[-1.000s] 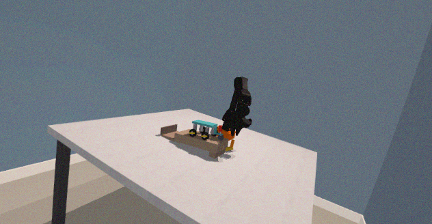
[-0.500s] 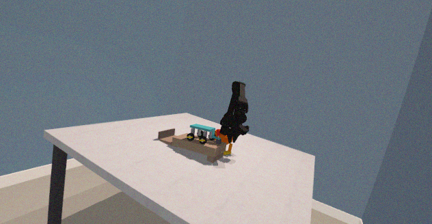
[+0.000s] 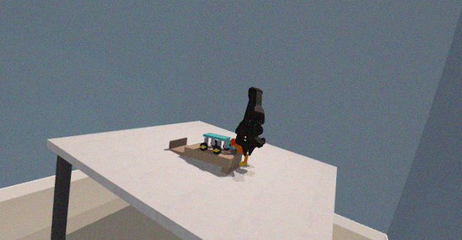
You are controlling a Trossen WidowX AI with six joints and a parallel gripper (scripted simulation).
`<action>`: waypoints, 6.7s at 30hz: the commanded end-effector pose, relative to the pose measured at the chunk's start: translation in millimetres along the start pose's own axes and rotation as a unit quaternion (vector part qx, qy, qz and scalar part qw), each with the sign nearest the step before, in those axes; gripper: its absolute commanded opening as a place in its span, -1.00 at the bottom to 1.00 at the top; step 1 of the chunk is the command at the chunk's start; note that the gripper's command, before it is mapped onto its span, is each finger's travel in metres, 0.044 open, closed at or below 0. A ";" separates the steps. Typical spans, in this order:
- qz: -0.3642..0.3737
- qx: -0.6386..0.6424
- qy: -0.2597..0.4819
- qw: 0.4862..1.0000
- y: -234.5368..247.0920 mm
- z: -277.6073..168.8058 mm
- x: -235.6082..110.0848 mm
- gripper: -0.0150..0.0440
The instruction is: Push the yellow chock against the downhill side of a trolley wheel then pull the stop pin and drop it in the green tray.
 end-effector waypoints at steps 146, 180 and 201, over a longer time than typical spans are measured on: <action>-0.006 0.671 0.002 0.741 0.5 -0.3 -121.4 -0.49; -0.009 0.968 0.002 0.252 0.2 0.2 -121.3 -0.49; -0.011 0.988 0.001 0.154 -14.0 -22.1 -119.4 -0.49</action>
Point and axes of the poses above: the point midway between the two fingers, 35 mm back from their tips, its own x axis out along the fingers, its own y axis across the jaws, z = x × y, the point moved 4 cm from there along -x, back along the fingers, and after that the axes turned 1 degree about -x, right-handed, at the moved point
